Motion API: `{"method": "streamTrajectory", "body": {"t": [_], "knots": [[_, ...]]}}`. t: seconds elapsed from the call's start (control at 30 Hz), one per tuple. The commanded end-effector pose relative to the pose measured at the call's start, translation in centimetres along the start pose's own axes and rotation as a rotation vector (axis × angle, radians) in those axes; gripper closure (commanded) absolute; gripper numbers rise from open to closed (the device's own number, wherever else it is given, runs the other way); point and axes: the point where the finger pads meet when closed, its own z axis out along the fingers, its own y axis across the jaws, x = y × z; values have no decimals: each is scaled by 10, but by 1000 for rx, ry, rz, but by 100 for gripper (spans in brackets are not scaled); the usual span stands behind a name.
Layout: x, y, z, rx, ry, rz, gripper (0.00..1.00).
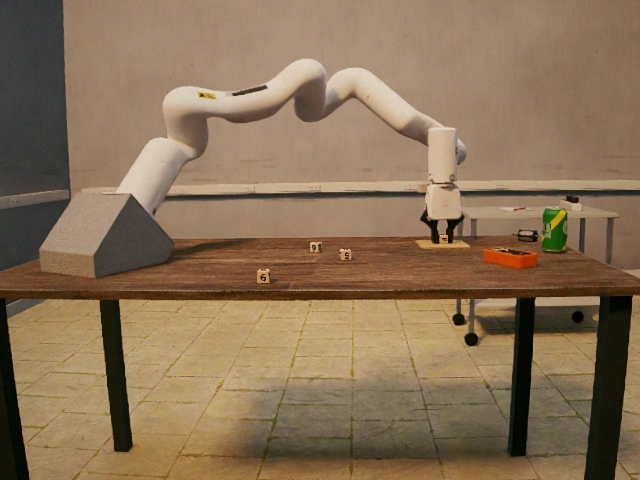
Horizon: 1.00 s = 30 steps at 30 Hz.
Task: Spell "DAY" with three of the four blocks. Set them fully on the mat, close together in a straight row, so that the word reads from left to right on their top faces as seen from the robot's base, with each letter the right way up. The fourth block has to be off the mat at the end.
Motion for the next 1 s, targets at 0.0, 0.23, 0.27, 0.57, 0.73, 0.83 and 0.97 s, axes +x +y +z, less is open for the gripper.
{"method": "streamTrajectory", "body": {"t": [0.0, 0.23, 0.27, 0.57, 0.73, 0.83, 0.97], "knots": [[0, 1, -1, -2, 0, -1, 57], [0, 1, -4, -2, 0, -1, 57], [0, 1, -6, -2, 0, -1, 57], [0, 1, -44, -2, 0, -1, 57], [0, 1, -71, -2, 0, -1, 57], [0, 1, -76, -2, 0, -1, 57], [0, 1, -88, -2, 0, -1, 57]]}}
